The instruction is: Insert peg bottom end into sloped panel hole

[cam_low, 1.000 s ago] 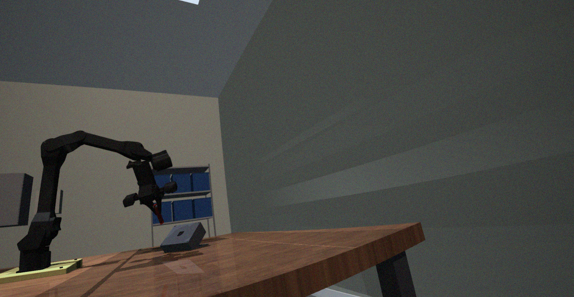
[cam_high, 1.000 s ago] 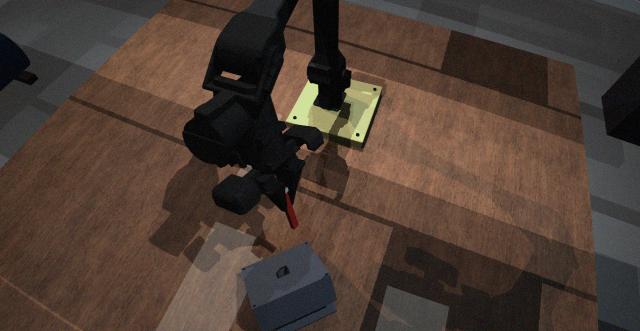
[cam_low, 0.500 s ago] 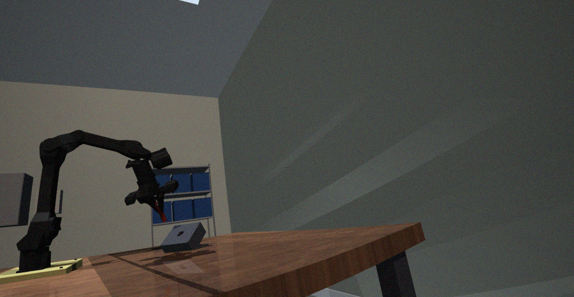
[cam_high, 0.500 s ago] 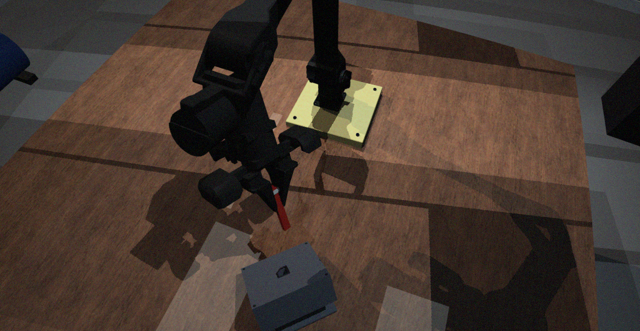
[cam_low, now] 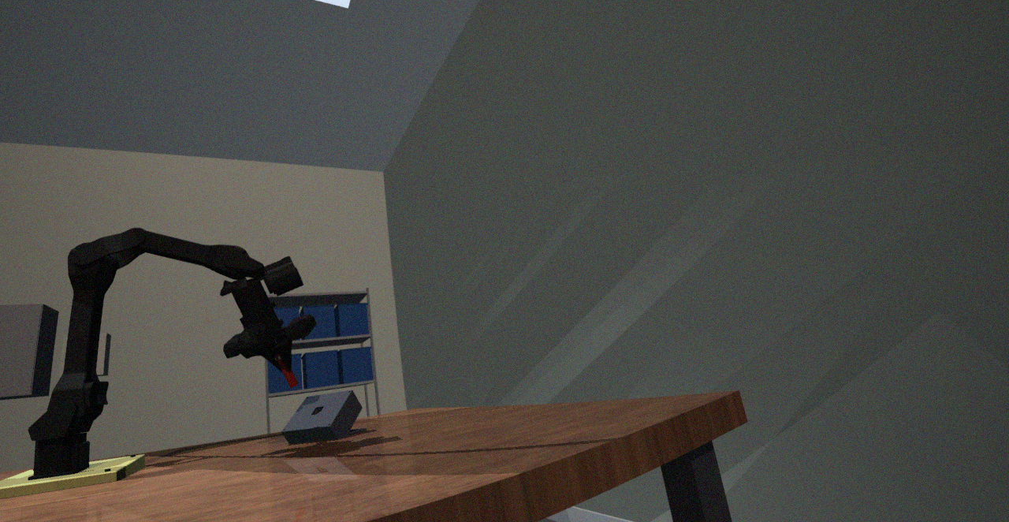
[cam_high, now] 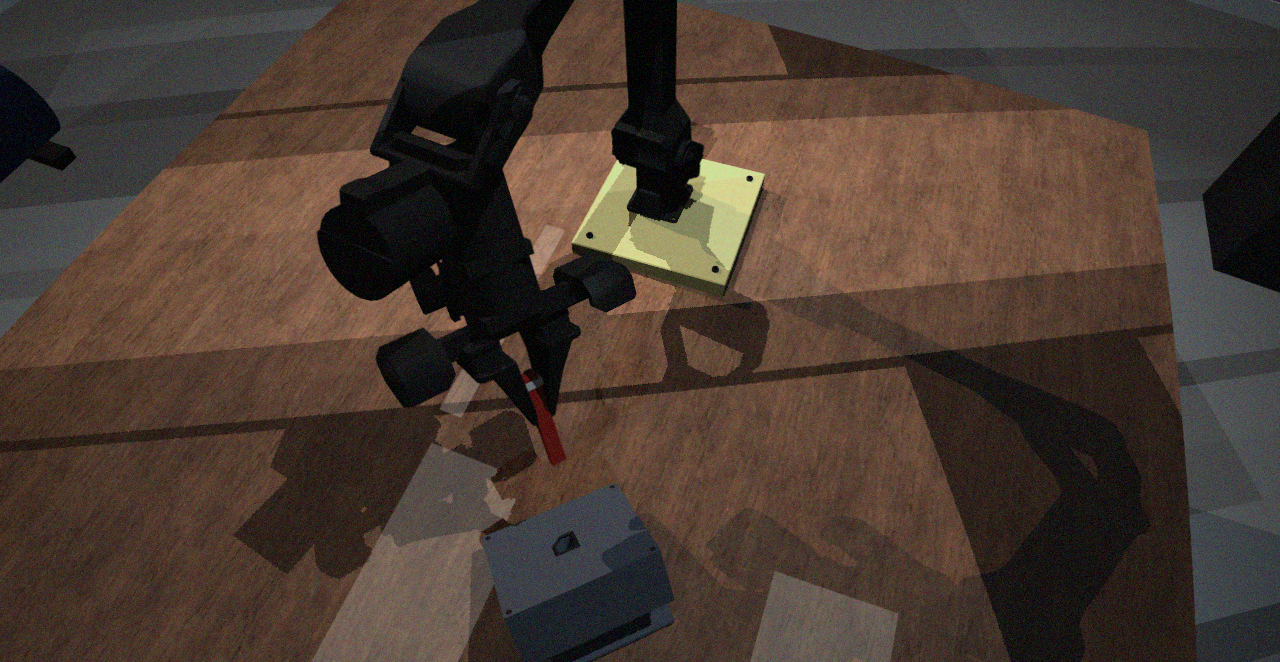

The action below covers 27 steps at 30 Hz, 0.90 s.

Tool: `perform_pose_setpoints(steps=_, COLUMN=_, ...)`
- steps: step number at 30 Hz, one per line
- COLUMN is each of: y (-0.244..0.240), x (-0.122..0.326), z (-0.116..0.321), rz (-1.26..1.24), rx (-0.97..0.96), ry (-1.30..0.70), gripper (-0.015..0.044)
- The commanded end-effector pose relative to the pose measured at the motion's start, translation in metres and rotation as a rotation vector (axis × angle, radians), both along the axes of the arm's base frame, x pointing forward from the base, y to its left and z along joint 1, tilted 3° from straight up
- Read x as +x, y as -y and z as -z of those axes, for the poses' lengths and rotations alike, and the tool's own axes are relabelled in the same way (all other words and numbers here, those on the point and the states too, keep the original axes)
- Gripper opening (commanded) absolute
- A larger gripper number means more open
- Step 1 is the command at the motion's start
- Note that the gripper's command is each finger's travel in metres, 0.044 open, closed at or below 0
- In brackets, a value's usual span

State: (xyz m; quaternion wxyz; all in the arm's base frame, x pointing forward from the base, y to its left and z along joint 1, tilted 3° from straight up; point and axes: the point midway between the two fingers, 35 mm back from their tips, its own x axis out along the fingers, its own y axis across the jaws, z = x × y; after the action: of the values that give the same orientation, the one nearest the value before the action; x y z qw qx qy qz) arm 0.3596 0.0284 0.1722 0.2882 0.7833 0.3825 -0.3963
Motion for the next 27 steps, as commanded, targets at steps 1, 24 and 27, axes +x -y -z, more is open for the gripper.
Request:
perform_pose_setpoints(steps=1, y=-0.001, x=0.004, z=0.003, rz=0.025, rx=0.019, ry=-0.003, gripper=0.0)
perform_pose_setpoints(steps=24, y=-0.008, x=0.029, z=0.033, rz=0.163, rx=0.107, ry=-0.018, gripper=0.0)
perform_pose_setpoints(steps=27, y=-0.008, x=0.03, z=0.036, rz=0.174, rx=0.116, ry=-0.02, gripper=0.0)
